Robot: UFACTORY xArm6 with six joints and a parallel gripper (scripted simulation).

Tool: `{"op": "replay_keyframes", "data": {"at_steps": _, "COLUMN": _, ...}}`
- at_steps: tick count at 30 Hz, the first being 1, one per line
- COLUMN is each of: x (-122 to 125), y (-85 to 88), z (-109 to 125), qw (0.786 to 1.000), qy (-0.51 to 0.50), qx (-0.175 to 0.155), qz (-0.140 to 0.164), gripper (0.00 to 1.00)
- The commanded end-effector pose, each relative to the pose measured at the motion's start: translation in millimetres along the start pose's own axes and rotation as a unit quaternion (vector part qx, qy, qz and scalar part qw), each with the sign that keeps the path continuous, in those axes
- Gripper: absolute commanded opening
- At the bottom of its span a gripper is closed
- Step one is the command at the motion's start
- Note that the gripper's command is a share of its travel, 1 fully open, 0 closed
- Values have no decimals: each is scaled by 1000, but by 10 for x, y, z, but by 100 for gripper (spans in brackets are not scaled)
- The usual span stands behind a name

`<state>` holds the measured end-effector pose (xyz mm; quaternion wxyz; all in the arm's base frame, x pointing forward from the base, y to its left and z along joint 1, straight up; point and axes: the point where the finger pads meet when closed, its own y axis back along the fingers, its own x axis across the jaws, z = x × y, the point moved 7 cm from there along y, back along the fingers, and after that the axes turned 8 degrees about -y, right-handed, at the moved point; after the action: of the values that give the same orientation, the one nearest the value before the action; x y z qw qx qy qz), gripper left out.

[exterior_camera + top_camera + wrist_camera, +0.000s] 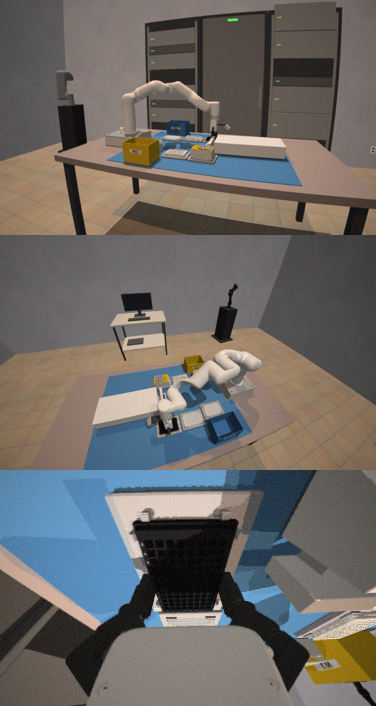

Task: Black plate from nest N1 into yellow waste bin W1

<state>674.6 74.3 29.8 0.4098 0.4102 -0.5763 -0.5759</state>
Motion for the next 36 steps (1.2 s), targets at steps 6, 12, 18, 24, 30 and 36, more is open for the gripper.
{"op": "replay_keyframes", "data": {"at_steps": 6, "x": -7, "y": 30, "z": -14, "qw": 1000, "qy": 0, "qx": 3, "qz": -1, "gripper": 0}}
{"op": "replay_keyframes", "data": {"at_steps": 12, "x": -7, "y": 30, "z": -14, "qw": 1000, "qy": 0, "qx": 3, "qz": -1, "gripper": 0}}
{"op": "replay_keyframes", "data": {"at_steps": 18, "x": -7, "y": 30, "z": -14, "qw": 1000, "qy": 0, "qx": 3, "qz": -1, "gripper": 0}}
{"op": "replay_keyframes", "data": {"at_steps": 24, "x": -7, "y": 56, "z": -15, "qw": 1000, "qy": 0, "qx": 3, "qz": -1, "gripper": 0}}
{"op": "replay_keyframes", "data": {"at_steps": 30, "x": -7, "y": 83, "z": -15, "qw": 1000, "qy": 0, "qx": 3, "qz": -1, "gripper": 0}}
{"op": "replay_keyframes", "data": {"at_steps": 36, "x": -7, "y": 123, "z": -15, "qw": 1000, "qy": 0, "qx": 3, "qz": -1, "gripper": 0}}
